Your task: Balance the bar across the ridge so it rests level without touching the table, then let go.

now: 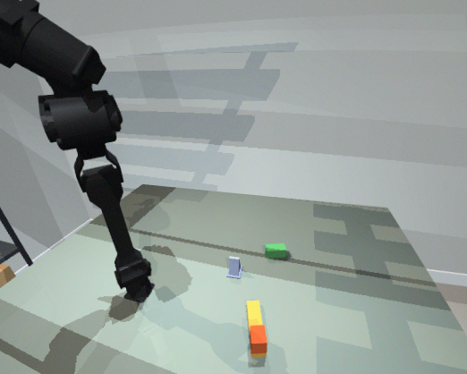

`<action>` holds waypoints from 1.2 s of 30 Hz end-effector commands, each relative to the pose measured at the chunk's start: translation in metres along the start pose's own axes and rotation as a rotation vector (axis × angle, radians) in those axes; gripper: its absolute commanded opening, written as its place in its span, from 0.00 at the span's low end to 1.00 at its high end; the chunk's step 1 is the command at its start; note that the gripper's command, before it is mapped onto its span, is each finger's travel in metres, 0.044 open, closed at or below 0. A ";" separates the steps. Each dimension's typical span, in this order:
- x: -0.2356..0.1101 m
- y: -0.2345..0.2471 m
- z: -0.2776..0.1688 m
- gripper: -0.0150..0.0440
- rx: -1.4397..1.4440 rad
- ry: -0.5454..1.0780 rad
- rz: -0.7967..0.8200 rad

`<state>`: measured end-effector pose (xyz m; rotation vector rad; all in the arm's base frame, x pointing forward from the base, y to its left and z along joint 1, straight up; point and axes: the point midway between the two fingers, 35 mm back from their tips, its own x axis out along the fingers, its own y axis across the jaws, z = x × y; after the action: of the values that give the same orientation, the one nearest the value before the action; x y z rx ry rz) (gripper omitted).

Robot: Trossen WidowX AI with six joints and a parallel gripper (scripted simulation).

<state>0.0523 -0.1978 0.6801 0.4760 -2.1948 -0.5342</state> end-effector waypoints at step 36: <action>-0.201 -0.136 -0.187 0.79 -1.267 1.147 0.214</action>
<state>0.3111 -0.2498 0.6174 -0.0832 -0.7182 -1.0575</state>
